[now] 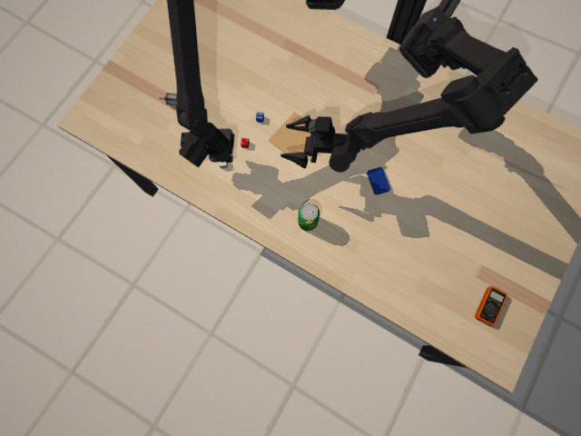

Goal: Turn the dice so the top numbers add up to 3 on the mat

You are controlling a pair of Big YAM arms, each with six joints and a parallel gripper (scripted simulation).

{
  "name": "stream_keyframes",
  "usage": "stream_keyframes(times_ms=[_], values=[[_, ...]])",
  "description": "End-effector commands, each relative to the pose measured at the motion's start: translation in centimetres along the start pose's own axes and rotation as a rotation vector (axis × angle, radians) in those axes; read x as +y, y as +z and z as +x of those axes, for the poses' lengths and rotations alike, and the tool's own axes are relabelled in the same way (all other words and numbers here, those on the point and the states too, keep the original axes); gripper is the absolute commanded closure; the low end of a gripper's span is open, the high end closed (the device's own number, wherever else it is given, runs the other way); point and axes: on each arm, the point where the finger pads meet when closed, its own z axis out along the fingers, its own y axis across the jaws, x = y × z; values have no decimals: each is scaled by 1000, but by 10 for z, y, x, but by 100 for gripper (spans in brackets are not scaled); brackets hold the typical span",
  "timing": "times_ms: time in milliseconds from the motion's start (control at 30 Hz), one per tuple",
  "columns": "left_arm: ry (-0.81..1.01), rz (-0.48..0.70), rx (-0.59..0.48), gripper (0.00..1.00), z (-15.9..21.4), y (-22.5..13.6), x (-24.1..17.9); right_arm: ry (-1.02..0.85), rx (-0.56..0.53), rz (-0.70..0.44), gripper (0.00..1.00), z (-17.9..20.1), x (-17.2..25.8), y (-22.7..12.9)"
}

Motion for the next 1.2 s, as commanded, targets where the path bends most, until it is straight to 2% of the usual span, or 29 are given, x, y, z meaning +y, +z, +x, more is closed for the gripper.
stream_keyframes(times_ms=[0,467,533,700,1033,1167], values=[[63,46,12,0,-16,8,5,-262,8,63,51,7,14,-3],[77,151,113,0,-27,0,17,-785,100,298,51,26,-2,11],[77,151,113,0,-27,0,17,-785,100,298,51,26,-2,11],[88,205,155,0,-35,-7,21,-1030,171,394,51,32,-9,14],[101,287,215,0,-50,-24,25,-1386,306,554,51,39,-23,21],[99,296,222,0,-51,-26,25,-1430,323,578,51,39,-24,21]])
